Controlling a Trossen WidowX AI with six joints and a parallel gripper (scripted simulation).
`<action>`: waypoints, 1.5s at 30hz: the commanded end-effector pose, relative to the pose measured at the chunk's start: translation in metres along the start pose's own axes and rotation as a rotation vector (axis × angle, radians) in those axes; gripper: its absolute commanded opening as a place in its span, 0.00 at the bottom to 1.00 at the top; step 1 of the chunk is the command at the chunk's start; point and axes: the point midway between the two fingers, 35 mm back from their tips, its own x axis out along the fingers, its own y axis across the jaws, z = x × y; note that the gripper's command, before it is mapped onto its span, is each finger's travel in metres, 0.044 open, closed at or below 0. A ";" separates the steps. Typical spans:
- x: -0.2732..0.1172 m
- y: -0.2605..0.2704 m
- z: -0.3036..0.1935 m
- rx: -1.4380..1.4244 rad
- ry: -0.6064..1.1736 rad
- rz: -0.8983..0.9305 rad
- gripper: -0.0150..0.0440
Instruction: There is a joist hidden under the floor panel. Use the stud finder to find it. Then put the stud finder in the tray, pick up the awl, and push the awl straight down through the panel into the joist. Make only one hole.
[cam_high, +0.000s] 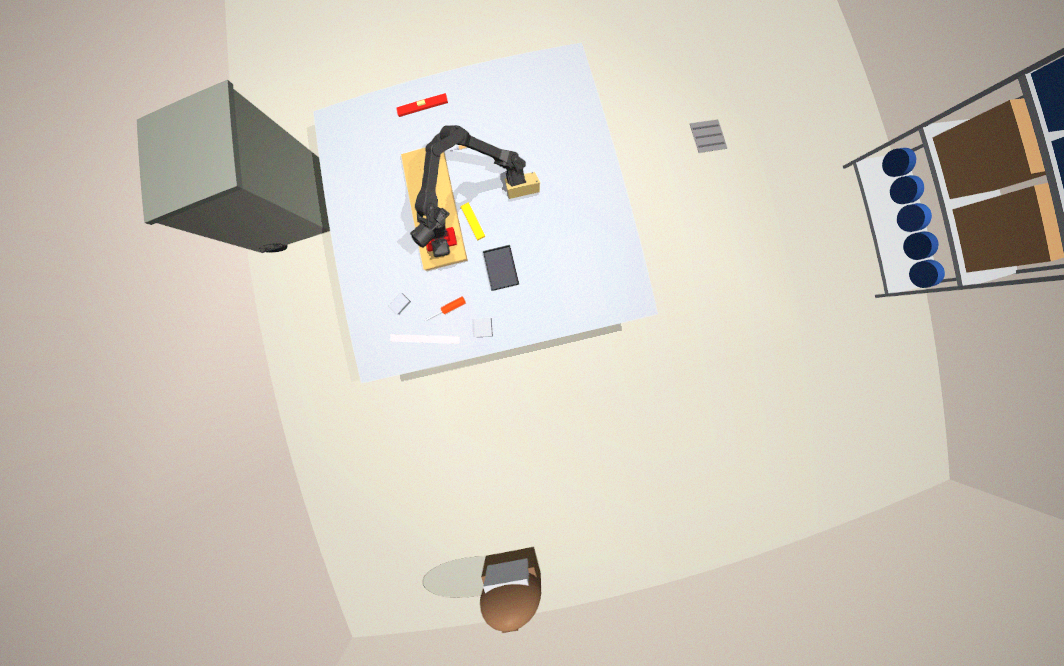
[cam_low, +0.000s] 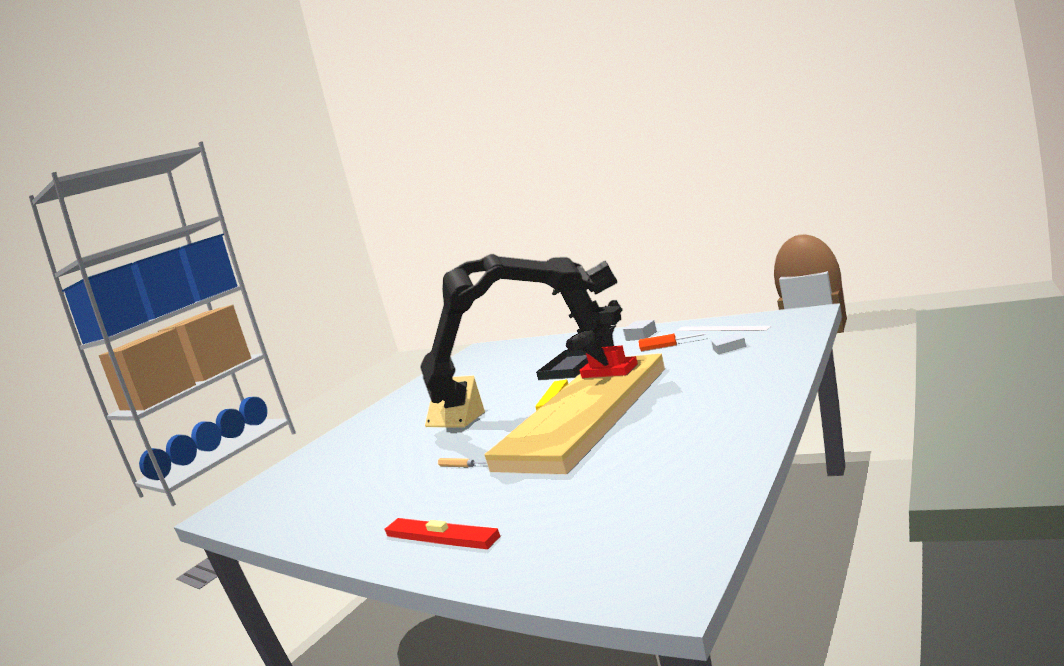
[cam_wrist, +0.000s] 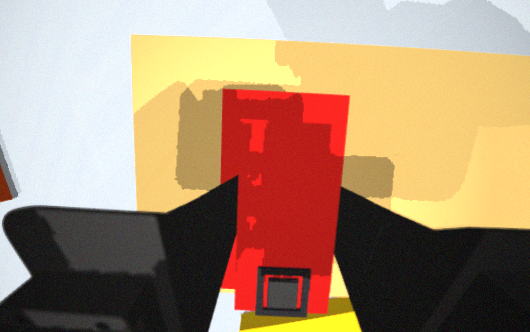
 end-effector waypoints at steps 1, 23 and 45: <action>-0.001 0.011 -0.002 -0.003 0.001 0.004 0.25; -0.001 0.034 0.000 -0.001 -0.001 0.003 0.25; -0.001 0.001 -0.002 -0.003 0.001 0.003 0.25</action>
